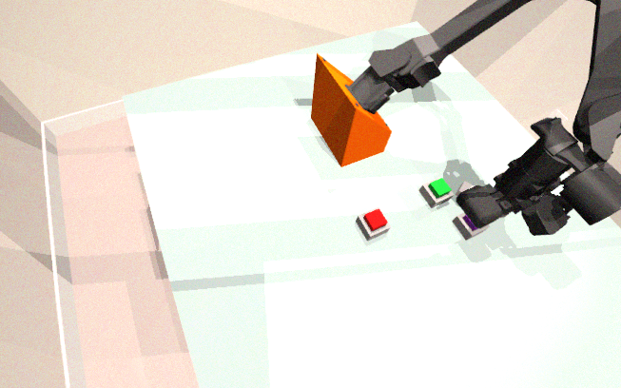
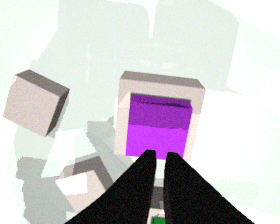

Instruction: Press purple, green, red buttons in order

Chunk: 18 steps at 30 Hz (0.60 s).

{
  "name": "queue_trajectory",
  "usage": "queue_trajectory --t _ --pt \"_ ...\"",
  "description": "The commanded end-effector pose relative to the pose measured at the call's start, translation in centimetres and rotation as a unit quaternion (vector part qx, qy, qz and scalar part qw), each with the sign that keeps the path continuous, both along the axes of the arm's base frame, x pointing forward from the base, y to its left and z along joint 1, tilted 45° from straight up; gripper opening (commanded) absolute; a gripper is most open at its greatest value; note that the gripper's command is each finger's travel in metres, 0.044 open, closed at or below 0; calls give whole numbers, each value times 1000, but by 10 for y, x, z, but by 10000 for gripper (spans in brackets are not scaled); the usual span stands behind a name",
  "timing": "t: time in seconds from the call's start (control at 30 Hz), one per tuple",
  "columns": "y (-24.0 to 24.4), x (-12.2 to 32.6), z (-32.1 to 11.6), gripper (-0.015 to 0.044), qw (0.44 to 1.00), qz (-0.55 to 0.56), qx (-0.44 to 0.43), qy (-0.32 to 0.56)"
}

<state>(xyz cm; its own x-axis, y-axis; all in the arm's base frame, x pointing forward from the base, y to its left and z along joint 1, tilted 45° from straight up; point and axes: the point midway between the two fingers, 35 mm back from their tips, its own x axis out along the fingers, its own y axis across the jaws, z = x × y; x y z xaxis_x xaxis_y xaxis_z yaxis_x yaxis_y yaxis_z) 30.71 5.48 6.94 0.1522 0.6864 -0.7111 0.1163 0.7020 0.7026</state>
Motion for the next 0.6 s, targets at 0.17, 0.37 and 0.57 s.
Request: queue_trajectory --t 0.17,0.37,0.57 --pt "8 2 -8 20 1000 -1 2 2" --pt "15 3 -15 20 1000 -1 2 2" --pt "22 4 -21 20 1000 -1 3 1"
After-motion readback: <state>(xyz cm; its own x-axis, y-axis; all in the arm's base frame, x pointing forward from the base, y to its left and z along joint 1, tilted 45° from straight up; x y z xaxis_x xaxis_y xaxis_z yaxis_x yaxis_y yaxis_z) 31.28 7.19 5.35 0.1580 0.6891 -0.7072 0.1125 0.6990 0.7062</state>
